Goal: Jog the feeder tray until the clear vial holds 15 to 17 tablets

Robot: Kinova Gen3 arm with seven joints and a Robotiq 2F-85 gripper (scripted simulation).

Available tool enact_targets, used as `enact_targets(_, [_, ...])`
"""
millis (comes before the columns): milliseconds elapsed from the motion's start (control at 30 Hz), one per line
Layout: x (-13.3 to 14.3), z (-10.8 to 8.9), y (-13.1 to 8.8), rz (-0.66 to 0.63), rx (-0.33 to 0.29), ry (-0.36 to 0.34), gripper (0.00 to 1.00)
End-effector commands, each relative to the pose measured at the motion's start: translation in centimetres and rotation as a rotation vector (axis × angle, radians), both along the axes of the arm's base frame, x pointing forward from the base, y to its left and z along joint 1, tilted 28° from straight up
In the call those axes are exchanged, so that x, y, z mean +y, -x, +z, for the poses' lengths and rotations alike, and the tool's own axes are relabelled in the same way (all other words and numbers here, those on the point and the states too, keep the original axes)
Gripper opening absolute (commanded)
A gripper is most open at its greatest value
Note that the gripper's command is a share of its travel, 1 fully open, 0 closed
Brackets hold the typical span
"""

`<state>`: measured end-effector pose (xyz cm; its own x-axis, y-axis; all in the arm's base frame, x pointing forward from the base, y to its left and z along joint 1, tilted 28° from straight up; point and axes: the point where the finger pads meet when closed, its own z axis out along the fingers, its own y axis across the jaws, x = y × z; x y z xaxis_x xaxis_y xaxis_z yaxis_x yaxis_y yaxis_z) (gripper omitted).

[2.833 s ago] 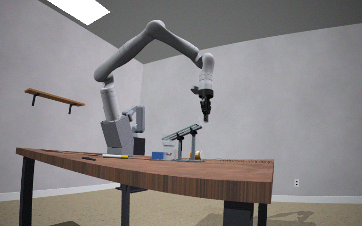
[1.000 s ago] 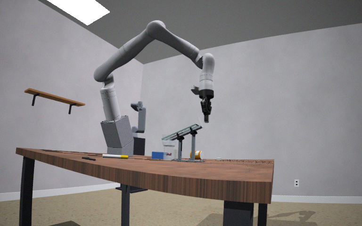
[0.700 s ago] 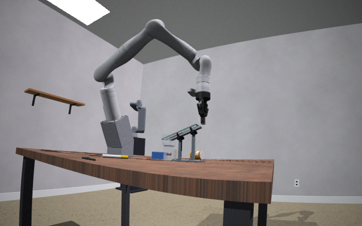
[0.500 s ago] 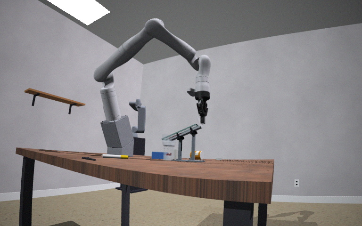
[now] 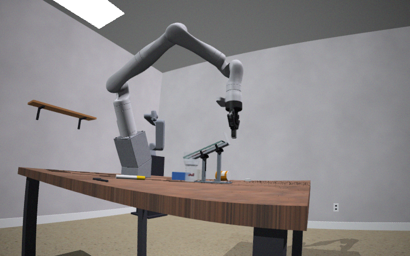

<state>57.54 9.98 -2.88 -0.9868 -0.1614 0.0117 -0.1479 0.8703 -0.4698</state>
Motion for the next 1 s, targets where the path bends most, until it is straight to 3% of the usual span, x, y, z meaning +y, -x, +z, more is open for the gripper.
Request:
enact_targets(0, [0.2,-0.1,-0.1,0.0,-0.001,-0.001,0.0])
enact_targets(300, [0.1,-0.1,0.0,0.0,-0.001,-0.001,0.0])
enact_targets(667, [-0.8,-1.0,2.4,0.0,-0.001,-0.001,0.0])
enact_targets(967, [-0.6,-0.8,1.9,0.0,-0.001,-0.001,0.0])
